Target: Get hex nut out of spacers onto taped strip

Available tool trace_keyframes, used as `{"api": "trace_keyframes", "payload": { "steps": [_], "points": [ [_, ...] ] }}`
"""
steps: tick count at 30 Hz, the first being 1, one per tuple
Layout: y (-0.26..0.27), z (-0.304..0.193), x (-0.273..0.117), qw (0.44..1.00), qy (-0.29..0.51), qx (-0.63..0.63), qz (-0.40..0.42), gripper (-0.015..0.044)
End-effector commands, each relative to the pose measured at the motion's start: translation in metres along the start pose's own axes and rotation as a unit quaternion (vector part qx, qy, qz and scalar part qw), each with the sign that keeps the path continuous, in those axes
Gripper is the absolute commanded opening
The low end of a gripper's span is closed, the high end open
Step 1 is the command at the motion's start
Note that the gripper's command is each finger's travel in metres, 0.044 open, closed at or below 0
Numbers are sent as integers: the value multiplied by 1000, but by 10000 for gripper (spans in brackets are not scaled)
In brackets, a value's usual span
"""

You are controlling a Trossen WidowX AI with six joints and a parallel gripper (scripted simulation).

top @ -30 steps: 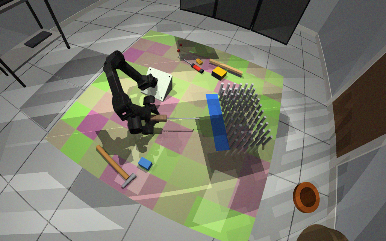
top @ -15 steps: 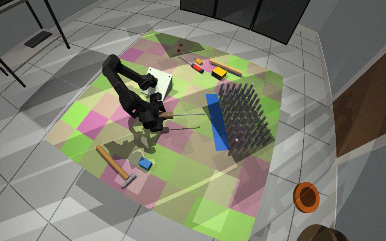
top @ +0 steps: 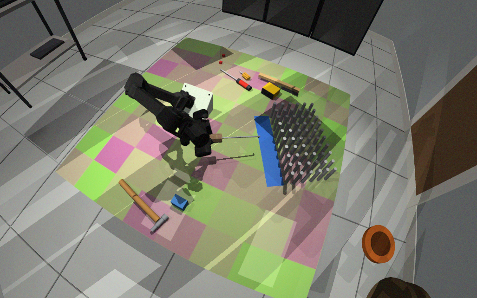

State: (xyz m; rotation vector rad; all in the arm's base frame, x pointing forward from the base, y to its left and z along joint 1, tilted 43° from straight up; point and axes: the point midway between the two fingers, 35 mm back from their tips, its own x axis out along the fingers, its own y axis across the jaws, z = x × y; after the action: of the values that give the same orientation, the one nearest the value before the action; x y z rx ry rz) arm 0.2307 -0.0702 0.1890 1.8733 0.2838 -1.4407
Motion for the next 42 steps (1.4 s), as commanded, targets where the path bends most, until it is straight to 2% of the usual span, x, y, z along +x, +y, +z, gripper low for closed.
{"api": "trace_keyframes", "payload": {
  "steps": [1, 21, 42],
  "points": [
    [-5, -12, 3, 1000, -5, -10, 8, 0],
    [-36, -60, 2, 996, -4, -47, 74, 0],
    [-77, -103, -12, 985, 39, -73, 153, 0]
  ]
}}
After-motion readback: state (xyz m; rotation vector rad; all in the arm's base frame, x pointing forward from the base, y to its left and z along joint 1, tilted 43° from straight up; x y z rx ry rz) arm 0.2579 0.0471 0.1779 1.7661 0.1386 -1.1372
